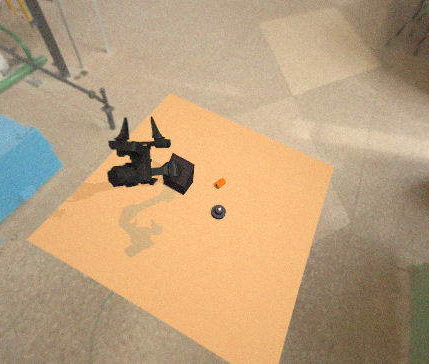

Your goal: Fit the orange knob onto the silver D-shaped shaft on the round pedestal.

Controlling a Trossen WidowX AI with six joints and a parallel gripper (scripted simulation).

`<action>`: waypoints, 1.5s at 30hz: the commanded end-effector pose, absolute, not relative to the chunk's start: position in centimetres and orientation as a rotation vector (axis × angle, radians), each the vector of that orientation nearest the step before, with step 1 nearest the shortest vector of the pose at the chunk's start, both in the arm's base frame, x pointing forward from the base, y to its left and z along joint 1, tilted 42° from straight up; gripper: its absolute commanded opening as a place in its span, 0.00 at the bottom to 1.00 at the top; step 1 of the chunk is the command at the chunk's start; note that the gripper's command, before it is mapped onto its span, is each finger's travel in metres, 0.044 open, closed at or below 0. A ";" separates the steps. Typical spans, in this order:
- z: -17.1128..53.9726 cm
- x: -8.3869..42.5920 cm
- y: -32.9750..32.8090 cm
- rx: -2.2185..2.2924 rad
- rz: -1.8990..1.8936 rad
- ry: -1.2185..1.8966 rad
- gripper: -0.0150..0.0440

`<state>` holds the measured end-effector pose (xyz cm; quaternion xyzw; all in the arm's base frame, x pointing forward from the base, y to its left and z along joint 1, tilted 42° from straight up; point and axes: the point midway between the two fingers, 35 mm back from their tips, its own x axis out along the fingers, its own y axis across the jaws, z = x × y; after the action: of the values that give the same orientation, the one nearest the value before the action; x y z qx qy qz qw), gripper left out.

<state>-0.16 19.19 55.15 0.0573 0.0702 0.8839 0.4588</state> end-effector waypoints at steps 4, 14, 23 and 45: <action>53.0 6.1 23.9 0.249 2.017 0.251 1.00; 43.7 17.5 31.6 0.311 1.652 0.466 1.00; 29.0 25.6 35.4 0.155 1.272 0.727 1.00; -8.2 26.0 18.2 -1.183 0.577 1.479 1.00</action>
<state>27.55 22.59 -4.89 -0.3999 0.5976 0.2777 0.6371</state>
